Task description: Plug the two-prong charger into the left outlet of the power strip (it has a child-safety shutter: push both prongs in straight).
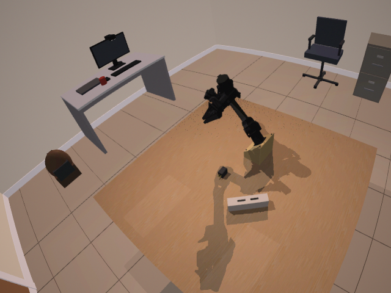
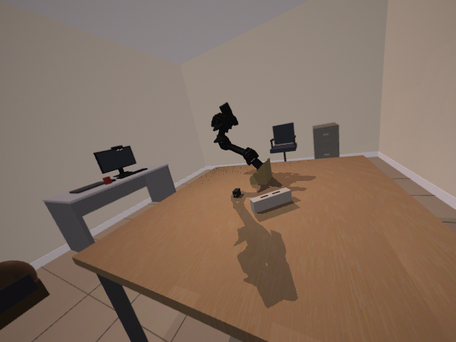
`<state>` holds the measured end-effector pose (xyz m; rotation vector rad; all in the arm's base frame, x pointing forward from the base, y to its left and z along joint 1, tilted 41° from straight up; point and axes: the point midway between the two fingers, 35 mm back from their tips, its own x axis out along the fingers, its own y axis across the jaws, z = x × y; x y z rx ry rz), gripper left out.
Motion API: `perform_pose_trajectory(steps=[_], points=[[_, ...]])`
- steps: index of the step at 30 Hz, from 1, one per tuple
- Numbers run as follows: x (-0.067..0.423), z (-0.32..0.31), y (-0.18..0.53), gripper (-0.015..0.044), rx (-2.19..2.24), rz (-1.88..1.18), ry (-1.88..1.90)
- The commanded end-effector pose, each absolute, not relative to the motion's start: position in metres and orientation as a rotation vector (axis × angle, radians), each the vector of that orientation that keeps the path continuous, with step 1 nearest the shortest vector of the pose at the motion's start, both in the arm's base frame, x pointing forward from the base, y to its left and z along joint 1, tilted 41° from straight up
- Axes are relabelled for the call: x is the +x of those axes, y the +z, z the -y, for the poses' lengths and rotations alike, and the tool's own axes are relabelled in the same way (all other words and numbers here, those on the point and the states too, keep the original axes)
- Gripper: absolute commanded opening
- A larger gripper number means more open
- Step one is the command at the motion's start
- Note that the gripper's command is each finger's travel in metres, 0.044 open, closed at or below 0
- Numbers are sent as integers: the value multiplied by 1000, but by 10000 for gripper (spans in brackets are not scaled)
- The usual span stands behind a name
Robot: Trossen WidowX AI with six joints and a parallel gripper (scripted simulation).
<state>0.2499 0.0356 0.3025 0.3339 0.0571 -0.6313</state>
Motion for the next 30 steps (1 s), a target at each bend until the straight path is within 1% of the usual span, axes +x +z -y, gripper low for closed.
perform_pose_trajectory(steps=[1, 2, 12, 30], points=[[250, -36, 302, 426, 333, -58, -632], [251, -35, 302, 440, 330, -62, -633], [270, -28, 278, 440, 211, -192, -673], [295, 6, 206, 440, -131, -577, -766]])
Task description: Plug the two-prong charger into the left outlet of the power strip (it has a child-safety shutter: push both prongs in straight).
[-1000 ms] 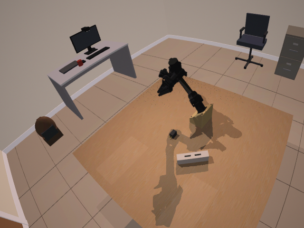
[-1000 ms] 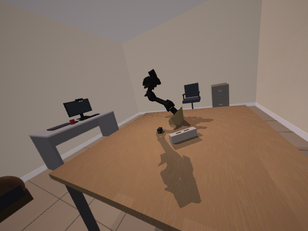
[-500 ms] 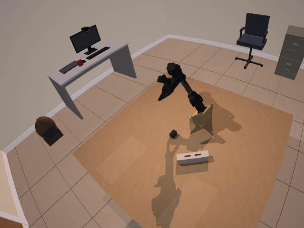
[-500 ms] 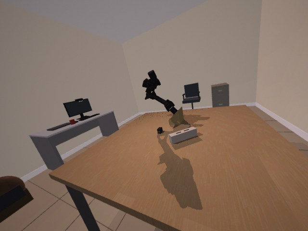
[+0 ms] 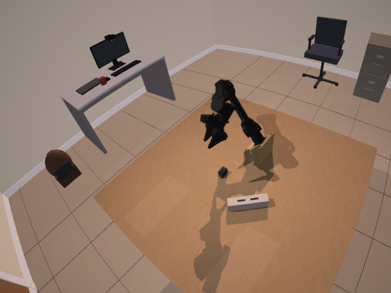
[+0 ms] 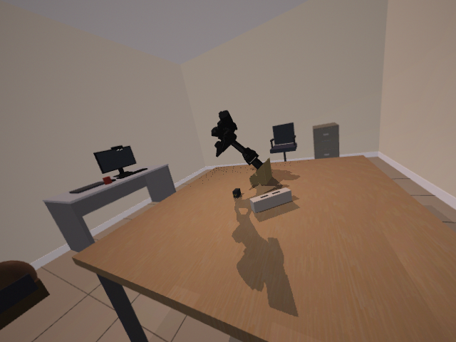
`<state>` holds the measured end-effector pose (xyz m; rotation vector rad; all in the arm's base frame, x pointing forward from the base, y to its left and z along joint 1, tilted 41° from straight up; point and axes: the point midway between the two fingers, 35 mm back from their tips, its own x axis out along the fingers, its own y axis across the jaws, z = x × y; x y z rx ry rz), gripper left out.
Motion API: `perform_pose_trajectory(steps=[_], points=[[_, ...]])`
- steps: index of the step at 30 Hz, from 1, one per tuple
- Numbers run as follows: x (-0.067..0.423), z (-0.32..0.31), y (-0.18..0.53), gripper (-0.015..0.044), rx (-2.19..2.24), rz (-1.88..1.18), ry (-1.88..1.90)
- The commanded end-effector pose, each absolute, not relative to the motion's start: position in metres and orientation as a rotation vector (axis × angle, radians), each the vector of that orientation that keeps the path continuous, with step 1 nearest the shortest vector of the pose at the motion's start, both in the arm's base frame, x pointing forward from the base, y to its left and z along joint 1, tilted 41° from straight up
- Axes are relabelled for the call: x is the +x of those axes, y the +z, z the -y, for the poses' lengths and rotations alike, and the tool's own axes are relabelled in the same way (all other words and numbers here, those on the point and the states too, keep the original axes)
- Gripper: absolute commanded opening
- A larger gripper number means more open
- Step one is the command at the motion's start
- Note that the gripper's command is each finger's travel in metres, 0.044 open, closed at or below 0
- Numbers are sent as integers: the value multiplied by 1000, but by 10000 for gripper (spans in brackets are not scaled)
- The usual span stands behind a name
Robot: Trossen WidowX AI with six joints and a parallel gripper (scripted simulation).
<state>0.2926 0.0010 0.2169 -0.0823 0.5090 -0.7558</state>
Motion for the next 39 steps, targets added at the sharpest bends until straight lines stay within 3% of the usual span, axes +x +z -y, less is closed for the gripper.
perform_pose_trajectory(steps=[1, 20, 39], points=[[295, 8, 202, 440, -145, -600, -769], [287, 57, 125, 440, -362, -1081, -788], [242, 102, 59, 440, -428, -1619, -695]])
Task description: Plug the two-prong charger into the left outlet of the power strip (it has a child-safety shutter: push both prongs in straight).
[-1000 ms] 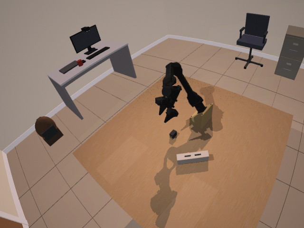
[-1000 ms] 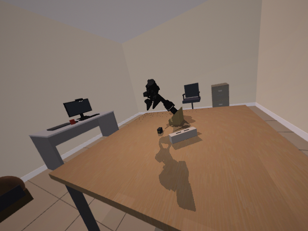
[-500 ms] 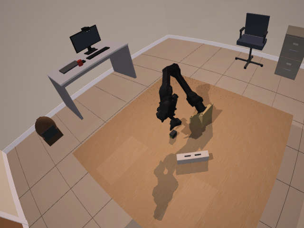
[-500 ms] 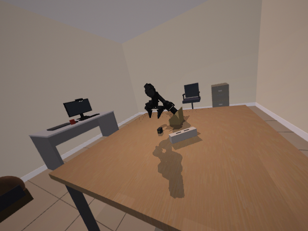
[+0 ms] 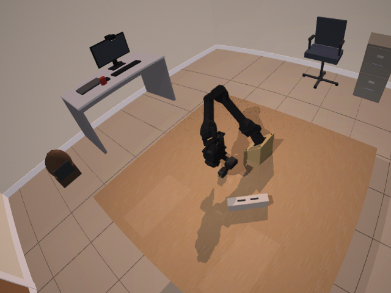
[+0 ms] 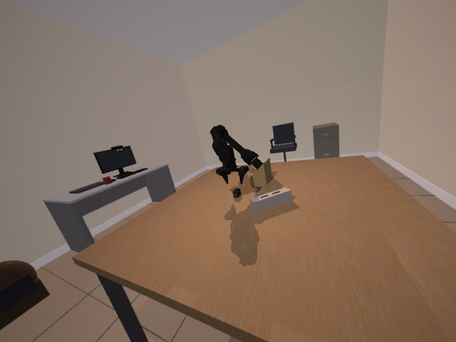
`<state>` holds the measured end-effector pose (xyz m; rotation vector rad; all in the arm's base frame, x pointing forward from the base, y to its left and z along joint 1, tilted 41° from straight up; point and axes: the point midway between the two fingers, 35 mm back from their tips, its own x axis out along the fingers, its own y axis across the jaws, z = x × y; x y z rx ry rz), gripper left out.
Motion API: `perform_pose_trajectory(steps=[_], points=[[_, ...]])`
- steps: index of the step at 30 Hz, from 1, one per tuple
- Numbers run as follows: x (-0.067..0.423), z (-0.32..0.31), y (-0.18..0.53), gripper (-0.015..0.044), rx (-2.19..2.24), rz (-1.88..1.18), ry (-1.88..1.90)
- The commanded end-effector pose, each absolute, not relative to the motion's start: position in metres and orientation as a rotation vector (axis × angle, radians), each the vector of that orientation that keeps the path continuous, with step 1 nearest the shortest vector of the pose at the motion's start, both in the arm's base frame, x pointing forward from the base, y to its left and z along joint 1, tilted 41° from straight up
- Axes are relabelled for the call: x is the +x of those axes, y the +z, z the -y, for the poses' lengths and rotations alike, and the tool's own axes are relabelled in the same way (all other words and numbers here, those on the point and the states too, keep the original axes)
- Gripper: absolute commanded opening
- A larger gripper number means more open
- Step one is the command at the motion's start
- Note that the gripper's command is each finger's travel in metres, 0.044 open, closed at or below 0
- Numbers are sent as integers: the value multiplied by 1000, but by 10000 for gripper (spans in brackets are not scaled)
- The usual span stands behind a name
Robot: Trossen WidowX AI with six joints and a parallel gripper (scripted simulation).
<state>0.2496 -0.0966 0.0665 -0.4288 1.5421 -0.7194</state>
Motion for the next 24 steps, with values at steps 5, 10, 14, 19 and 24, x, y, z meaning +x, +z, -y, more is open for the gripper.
perform_pose_trajectory(steps=[5, 10, 14, 19, 24], points=[[238, 104, 58, 440, -426, -1636, -690], [238, 107, 55, 440, -427, -1636, -690], [236, 113, 49, 440, -427, -1636, -691], [236, 115, 46, 440, -427, -1636, -691], [236, 120, 41, 440, -427, -1636, -690]])
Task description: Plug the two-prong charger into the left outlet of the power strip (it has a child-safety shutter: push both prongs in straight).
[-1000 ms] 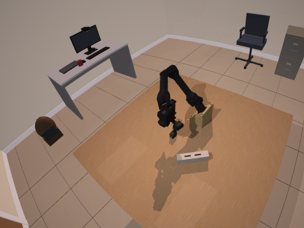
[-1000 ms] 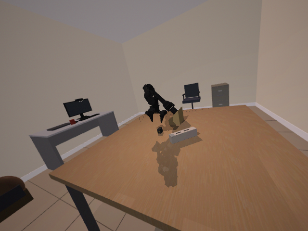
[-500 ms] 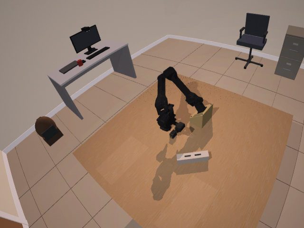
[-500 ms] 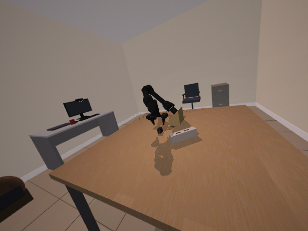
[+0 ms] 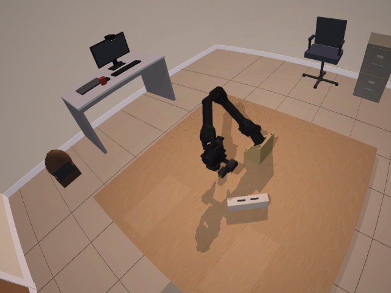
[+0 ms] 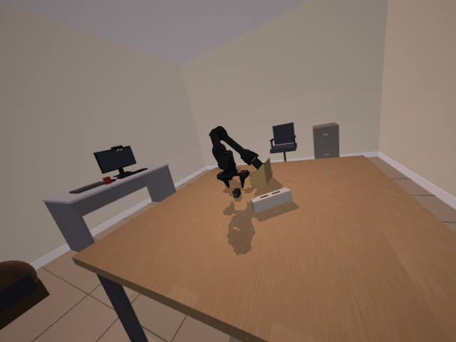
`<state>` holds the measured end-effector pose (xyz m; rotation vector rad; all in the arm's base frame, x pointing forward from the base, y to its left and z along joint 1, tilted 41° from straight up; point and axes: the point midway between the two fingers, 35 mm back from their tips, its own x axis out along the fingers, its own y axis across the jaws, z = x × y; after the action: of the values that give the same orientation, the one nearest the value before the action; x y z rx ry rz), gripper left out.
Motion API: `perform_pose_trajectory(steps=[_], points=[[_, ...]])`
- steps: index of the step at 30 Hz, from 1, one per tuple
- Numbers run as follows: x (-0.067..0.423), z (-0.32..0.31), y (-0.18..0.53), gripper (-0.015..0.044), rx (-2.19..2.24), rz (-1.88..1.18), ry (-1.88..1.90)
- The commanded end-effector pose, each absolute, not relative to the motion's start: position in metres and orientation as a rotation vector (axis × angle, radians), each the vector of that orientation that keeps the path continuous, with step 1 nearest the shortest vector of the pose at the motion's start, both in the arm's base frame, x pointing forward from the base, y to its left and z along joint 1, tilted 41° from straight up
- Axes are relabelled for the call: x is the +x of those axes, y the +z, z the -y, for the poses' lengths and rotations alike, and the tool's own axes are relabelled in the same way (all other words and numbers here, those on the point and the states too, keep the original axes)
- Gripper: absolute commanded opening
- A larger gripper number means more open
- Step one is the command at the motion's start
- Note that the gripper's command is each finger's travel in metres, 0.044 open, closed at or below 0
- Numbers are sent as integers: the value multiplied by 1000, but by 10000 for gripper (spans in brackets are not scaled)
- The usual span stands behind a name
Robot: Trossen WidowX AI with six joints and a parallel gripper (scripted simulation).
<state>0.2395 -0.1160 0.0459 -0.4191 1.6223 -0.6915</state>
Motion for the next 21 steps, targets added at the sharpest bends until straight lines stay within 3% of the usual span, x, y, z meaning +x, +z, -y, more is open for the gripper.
perform_pose_trajectory(steps=[1, 21], points=[[236, 121, 40, 440, -427, -1636, -690], [231, 142, 15, 440, -428, -1636, -692]])
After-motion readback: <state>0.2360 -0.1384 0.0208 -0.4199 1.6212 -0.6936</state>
